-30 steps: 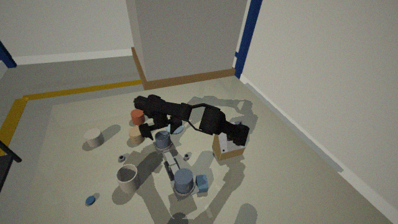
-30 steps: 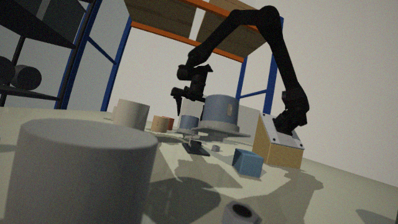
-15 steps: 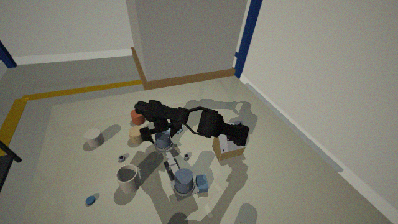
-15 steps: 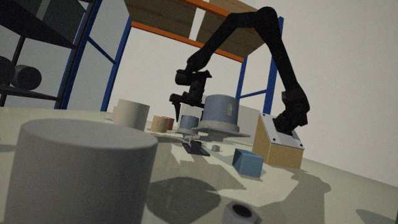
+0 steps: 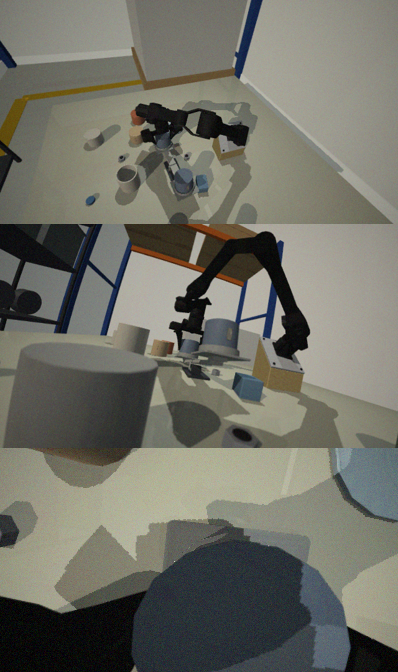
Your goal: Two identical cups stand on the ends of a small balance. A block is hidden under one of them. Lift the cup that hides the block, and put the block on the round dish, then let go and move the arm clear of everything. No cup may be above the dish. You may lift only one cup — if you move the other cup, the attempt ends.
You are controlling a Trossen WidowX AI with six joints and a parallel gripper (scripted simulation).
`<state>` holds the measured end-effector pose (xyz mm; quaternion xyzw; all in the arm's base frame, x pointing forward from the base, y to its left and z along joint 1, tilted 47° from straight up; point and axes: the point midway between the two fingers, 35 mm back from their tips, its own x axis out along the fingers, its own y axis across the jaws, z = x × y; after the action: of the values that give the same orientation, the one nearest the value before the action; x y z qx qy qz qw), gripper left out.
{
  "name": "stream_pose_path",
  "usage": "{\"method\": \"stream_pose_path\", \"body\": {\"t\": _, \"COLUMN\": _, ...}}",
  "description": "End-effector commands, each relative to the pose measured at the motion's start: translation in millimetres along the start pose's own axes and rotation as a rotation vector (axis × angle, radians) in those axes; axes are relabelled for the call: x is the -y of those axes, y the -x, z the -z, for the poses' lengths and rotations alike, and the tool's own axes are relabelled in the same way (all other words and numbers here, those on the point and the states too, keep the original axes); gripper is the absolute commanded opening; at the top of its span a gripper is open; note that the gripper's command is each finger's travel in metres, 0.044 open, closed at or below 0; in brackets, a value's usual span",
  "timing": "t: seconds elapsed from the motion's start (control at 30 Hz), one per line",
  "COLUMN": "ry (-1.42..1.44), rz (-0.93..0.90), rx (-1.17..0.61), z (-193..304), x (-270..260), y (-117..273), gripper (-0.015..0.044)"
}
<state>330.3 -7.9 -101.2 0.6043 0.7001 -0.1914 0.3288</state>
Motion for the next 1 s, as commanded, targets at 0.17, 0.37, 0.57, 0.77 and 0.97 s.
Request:
{"method": "stream_pose_path", "body": {"t": 0.17, "ry": -0.005, "rz": -0.001, "rx": -0.004, "z": 0, "x": 0, "y": -2, "gripper": 0.0281}}
{"method": "stream_pose_path", "body": {"t": 0.37, "ry": -0.006, "rz": -0.001, "rx": -0.003, "z": -1, "x": 0, "y": 3, "gripper": 0.0124}}
{"method": "stream_pose_path", "body": {"t": 0.57, "ry": -0.006, "rz": -0.001, "rx": -0.001, "z": -2, "x": -2, "y": 10, "gripper": 0.0000}}
{"method": "stream_pose_path", "body": {"t": 0.77, "ry": -0.006, "rz": -0.001, "rx": 0.000, "z": -3, "x": -3, "y": 17, "gripper": 0.0000}}
{"method": "stream_pose_path", "body": {"t": 0.97, "ry": -0.006, "rz": -0.001, "rx": 0.001, "z": -4, "x": -4, "y": 24, "gripper": 0.0000}}
